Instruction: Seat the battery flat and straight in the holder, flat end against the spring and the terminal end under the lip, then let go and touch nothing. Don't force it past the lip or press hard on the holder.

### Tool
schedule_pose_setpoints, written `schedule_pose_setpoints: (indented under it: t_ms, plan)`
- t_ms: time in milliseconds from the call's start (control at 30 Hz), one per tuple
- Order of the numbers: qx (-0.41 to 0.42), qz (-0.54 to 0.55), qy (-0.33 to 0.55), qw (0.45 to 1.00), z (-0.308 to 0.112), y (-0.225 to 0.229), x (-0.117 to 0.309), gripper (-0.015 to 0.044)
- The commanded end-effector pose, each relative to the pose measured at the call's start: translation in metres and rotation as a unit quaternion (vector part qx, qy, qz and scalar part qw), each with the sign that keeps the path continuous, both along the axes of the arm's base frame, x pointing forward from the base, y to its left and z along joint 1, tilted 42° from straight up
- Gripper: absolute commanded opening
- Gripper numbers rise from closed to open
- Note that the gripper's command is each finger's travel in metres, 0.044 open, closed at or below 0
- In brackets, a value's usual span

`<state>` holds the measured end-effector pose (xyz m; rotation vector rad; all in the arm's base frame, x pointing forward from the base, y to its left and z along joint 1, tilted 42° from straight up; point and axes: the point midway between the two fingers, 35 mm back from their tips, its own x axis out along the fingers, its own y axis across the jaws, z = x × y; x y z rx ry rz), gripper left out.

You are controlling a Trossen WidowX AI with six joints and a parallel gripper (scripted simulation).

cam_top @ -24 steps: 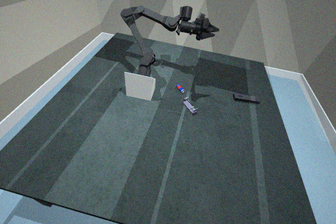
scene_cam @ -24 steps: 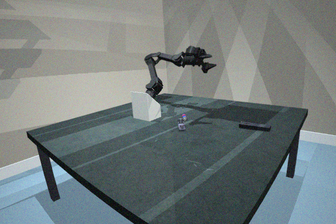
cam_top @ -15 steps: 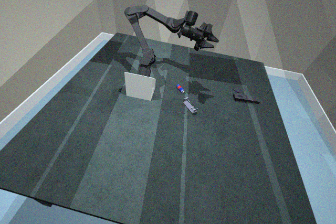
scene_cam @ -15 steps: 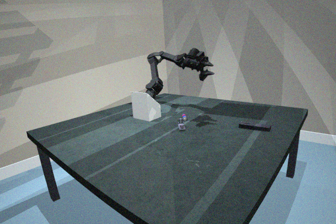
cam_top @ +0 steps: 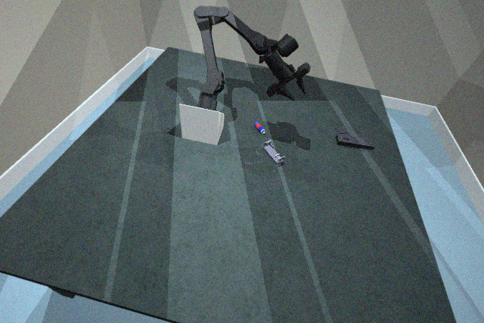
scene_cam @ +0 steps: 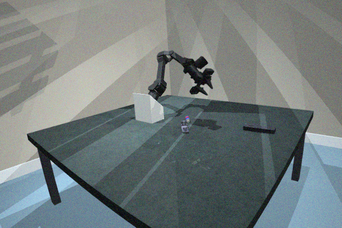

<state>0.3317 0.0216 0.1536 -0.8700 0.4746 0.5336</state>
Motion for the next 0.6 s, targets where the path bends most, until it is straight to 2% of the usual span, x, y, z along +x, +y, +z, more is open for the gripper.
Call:
schedule_pose_setpoints:
  t_ms: [0,200,400,567]
  plan:
    - [-0.094,0.233,0.097,0.963,-0.072,0.016,-0.034,0.0239]
    - [-0.102,0.376,0.117,0.914,-0.101,0.027,-0.063,0.0239]
    - [-0.075,0.513,0.098,0.849,-0.119,0.040,-0.096,0.0239]
    - [-0.067,0.536,0.089,0.837,-0.121,0.042,-0.102,0.0239]
